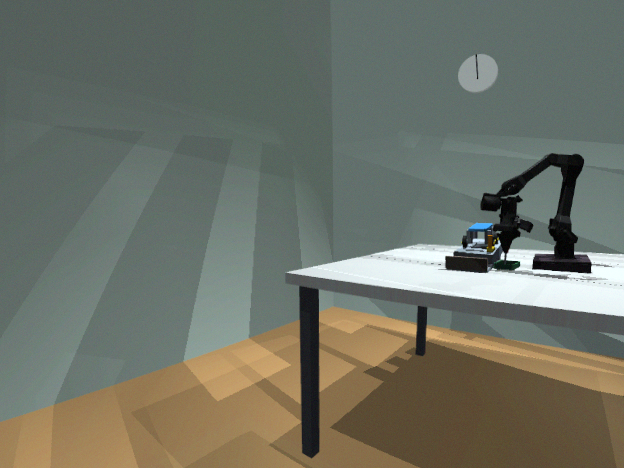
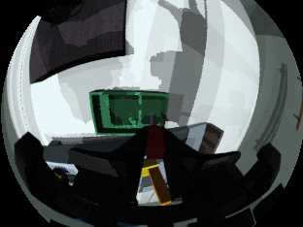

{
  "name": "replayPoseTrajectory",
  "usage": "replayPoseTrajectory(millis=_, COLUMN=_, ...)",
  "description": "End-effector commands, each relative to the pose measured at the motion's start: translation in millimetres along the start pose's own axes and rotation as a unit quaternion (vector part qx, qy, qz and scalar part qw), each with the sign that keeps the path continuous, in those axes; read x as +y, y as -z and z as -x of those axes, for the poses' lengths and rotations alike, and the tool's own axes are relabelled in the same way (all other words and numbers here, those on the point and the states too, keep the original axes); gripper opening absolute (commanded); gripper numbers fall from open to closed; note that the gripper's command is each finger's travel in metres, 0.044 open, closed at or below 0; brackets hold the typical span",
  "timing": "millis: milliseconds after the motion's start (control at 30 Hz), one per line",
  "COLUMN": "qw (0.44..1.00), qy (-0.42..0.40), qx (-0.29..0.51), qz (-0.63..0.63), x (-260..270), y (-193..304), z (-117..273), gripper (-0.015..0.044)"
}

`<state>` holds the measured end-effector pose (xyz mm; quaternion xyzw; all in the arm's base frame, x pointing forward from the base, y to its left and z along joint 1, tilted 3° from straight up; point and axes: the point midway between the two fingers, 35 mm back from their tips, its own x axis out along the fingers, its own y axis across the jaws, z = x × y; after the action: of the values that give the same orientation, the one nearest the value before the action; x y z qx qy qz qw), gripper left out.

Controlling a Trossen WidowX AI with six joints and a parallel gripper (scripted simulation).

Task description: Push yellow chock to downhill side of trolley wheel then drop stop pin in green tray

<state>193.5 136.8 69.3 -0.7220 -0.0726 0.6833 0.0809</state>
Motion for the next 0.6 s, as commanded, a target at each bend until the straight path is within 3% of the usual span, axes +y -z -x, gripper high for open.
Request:
replayPoseTrajectory(millis=0, qw=1.000, qy=0.003, qx=0.000, qz=-0.003, x=-2.8, y=-0.7, z=-6.4, gripper=0.0000)
replayPoseTrajectory(millis=33, qw=1.000, qy=0.003, qx=0.000, qz=-0.003, x=-2.8, y=-0.7, z=-6.4, gripper=0.0000)
replayPoseTrajectory(millis=267, qw=1.000, qy=0.002, qx=0.000, qz=-0.003, x=0.6, y=-0.6, z=-6.0, gripper=0.0184)
replayPoseTrajectory(millis=567, qw=1.000, qy=0.002, qx=0.000, qz=-0.003, x=7.1, y=-0.4, z=-7.0, gripper=0.0190)
